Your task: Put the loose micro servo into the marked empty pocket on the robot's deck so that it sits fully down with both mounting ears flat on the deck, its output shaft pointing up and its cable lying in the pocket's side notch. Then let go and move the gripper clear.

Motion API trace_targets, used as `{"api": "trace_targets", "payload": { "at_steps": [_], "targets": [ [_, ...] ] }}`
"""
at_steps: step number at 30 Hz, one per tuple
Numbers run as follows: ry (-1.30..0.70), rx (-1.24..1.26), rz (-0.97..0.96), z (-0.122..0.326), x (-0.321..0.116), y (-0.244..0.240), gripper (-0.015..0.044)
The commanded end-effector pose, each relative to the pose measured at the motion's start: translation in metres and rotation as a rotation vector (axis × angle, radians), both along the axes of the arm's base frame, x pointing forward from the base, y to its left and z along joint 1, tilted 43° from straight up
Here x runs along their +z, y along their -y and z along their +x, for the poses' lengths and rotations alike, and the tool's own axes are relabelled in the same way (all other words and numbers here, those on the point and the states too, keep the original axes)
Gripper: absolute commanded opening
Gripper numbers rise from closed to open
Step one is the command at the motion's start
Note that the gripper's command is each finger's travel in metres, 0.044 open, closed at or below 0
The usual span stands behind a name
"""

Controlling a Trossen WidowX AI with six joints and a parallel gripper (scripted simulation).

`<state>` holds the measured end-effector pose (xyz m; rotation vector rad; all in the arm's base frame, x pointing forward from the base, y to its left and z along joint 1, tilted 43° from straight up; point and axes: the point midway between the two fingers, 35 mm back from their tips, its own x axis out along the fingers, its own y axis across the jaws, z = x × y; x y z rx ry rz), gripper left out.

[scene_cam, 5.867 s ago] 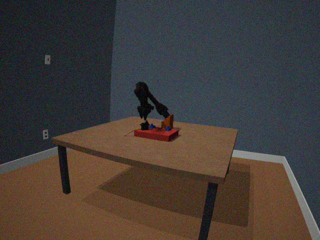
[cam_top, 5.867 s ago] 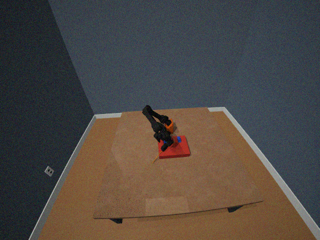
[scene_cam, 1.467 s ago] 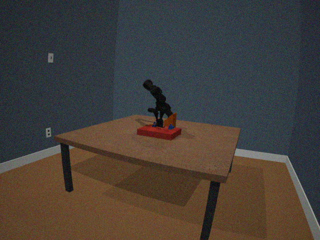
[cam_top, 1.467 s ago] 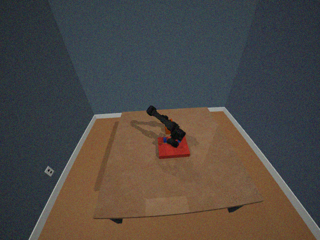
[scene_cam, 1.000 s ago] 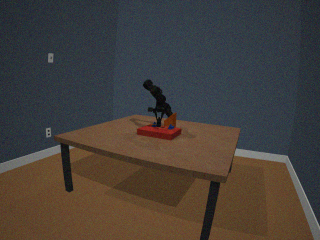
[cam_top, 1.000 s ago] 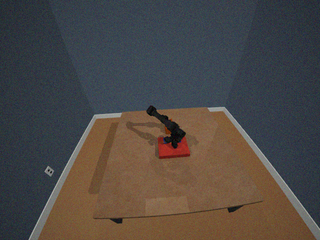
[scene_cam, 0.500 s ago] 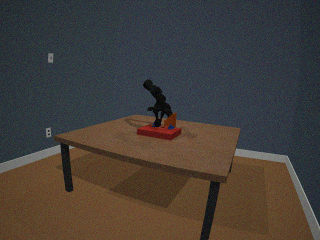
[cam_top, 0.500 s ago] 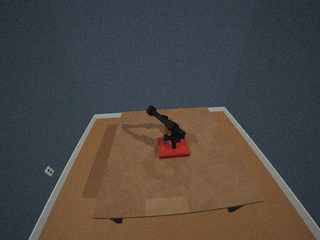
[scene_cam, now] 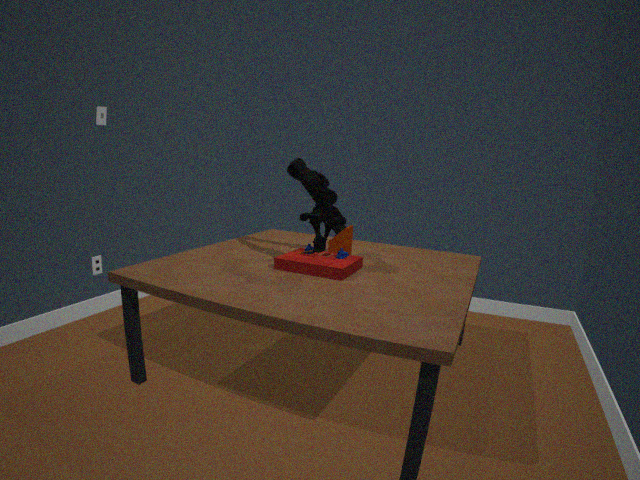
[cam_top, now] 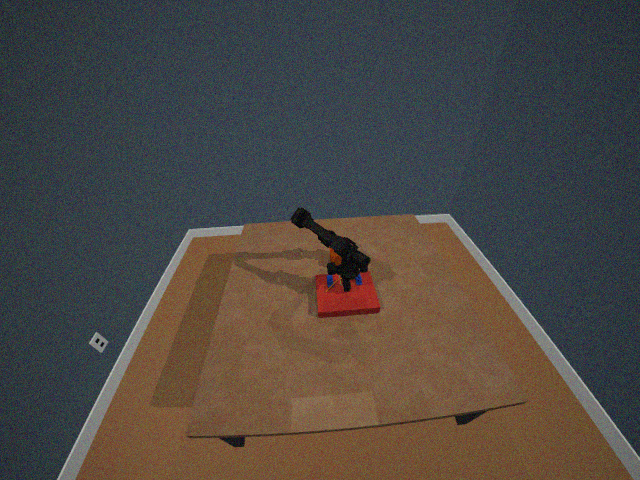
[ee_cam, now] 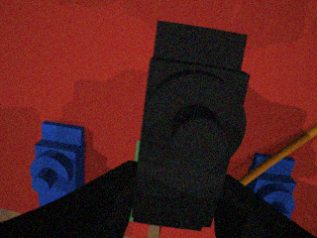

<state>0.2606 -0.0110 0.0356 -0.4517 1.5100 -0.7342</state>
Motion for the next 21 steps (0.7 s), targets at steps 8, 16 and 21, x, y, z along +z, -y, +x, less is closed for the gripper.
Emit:
{"api": "trace_targets", "payload": {
  "at_steps": [8,16,21],
  "targets": [
    [0.005,0.001,0.006,-0.047,-0.002,-0.01,0.0],
    [0.003,0.0,0.006,-0.071,-0.003,-0.014,0.0],
    [0.003,0.001,0.006,-0.071,-0.007,-0.01,0.0]
  ]
}}
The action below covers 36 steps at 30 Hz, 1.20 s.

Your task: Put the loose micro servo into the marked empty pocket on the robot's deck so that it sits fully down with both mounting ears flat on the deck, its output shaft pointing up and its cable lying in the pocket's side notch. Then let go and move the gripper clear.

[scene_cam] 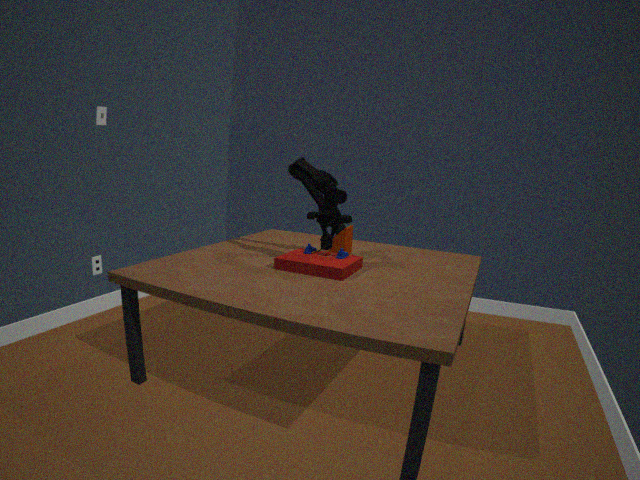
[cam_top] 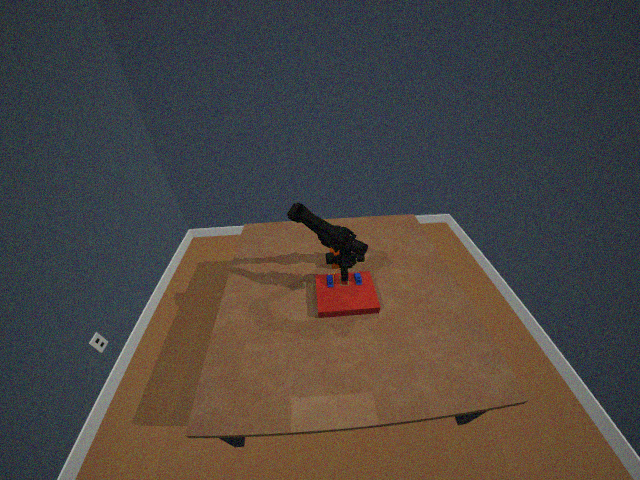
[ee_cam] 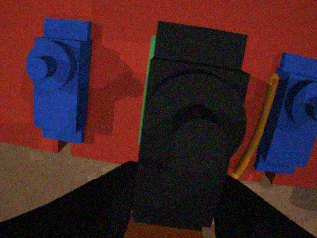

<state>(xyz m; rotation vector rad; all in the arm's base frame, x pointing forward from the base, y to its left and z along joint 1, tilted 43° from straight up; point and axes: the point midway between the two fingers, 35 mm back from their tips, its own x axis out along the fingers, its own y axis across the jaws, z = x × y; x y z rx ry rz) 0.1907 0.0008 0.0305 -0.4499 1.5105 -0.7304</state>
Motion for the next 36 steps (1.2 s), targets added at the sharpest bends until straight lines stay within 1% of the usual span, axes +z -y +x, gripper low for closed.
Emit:
{"api": "trace_targets", "payload": {
  "at_steps": [1,36],
  "targets": [
    [0.003,-0.001,0.003,-0.001,-0.003,0.002,0.0],
    [0.003,-0.001,0.002,-0.003,-0.024,0.022,0.0]
  ]
}}
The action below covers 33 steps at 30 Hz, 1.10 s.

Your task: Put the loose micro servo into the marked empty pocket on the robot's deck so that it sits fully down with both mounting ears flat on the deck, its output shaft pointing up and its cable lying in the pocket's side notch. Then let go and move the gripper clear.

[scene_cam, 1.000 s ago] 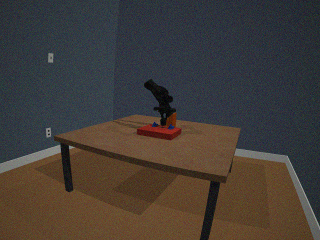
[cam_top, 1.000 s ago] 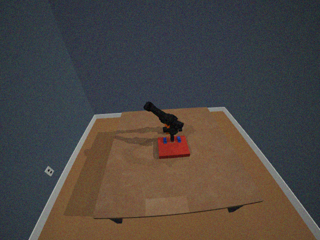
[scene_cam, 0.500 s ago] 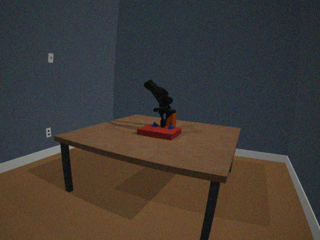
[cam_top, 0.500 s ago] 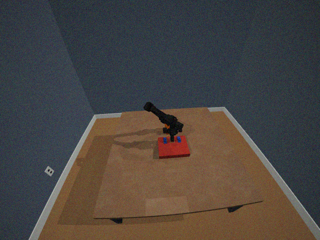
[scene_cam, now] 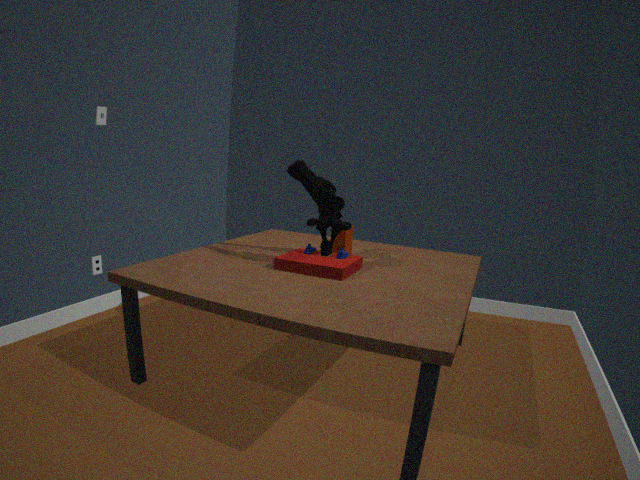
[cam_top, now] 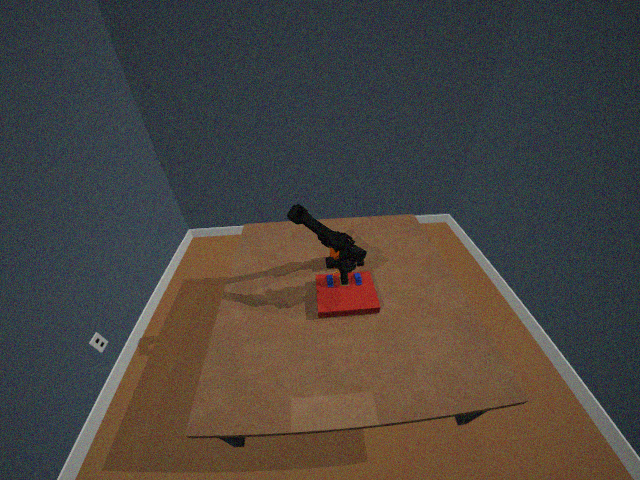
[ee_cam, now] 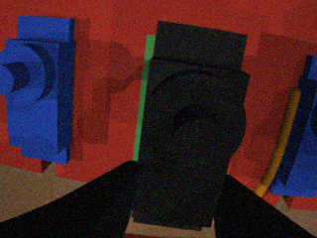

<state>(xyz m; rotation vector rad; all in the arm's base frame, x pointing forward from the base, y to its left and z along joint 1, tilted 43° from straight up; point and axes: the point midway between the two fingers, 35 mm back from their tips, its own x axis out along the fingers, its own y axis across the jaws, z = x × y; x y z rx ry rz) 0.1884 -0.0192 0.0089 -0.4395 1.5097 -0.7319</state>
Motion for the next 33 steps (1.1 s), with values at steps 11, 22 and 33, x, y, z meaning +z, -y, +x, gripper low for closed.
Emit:
{"api": "trace_targets", "payload": {
  "at_steps": [11,22,33],
  "targets": [
    [-0.001,0.005,-0.004,-0.001,-0.01,0.01,0.0],
    [-0.001,0.005,-0.004,-0.002,-0.018,0.017,0.0],
    [-0.001,0.005,-0.005,-0.003,-0.026,0.025,0.0]
  ]
}}
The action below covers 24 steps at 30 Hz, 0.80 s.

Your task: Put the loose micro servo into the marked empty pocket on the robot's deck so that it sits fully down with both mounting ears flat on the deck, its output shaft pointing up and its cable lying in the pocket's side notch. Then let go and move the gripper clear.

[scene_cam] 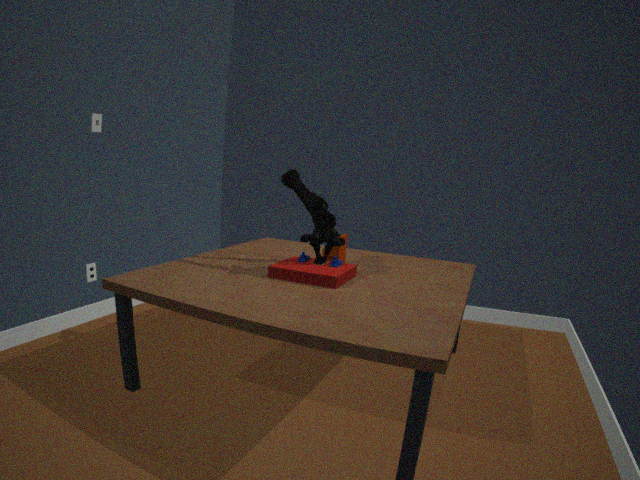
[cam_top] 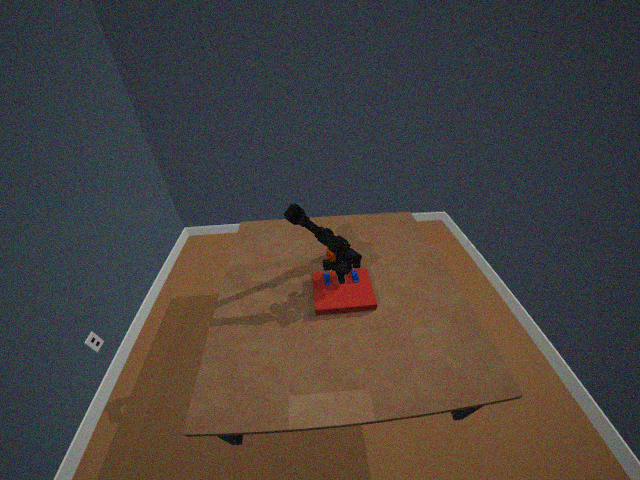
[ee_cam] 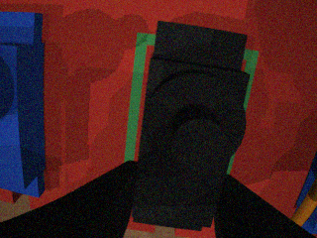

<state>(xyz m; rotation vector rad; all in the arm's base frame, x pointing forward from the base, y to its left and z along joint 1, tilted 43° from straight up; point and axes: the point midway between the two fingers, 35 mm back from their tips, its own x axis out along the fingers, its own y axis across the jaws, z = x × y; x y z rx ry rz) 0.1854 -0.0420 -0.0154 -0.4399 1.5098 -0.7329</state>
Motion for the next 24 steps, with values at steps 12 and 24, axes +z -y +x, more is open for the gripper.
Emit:
{"api": "trace_targets", "payload": {
  "at_steps": [12,24],
  "targets": [
    [-0.001,0.006,-0.004,-0.001,-0.003,0.002,0.0187],
    [-0.001,0.014,-0.006,0.003,0.023,-0.021,0.024]
  ]
}}
